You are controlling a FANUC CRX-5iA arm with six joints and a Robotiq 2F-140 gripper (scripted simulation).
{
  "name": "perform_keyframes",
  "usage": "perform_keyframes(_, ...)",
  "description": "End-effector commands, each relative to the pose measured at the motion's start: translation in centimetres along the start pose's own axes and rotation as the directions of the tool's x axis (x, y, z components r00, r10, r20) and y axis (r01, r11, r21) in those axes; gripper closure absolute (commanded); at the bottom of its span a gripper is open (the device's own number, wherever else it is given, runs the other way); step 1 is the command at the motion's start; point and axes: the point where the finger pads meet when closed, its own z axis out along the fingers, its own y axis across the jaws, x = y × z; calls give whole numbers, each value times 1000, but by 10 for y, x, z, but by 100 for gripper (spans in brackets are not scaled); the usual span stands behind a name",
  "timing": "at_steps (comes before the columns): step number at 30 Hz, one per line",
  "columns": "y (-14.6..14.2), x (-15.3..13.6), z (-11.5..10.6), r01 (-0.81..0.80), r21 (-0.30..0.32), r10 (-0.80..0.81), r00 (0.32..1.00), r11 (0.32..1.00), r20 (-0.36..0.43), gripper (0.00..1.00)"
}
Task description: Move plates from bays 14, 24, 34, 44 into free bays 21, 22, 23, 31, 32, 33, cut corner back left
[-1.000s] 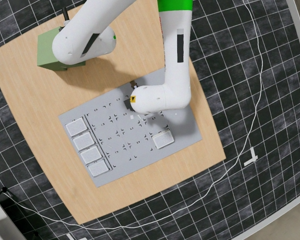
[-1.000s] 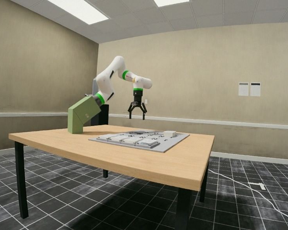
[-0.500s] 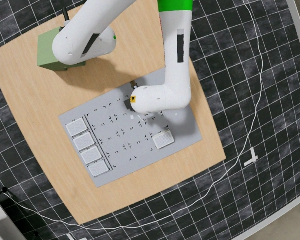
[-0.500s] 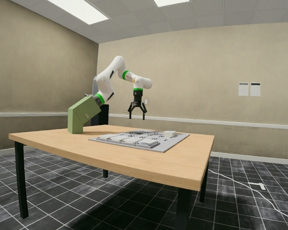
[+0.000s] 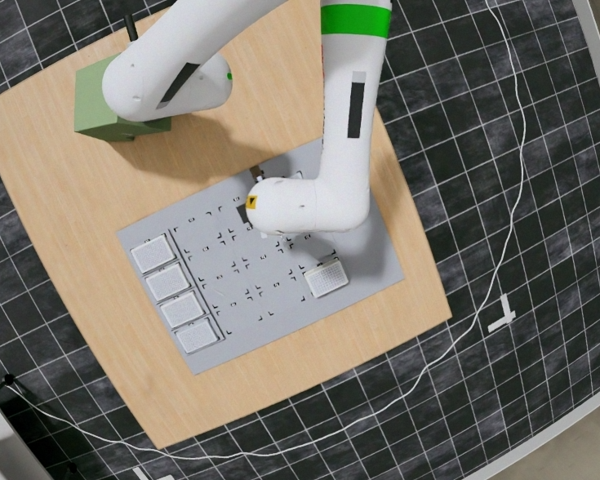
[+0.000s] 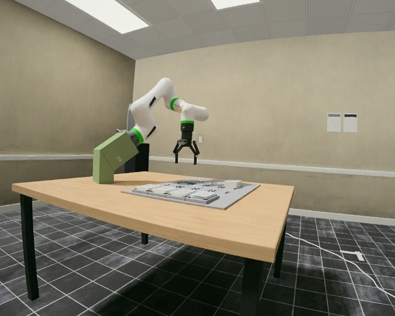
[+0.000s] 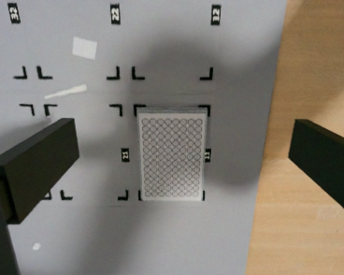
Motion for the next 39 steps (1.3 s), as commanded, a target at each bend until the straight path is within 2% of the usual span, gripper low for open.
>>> perform_keyframes(1, 0, 13, -1, 1, 0, -1, 1000, 1000, 0, 0)
perform_keyframes(39, 0, 149, -5, 1, 0, -1, 1000, 1000, 0, 0)
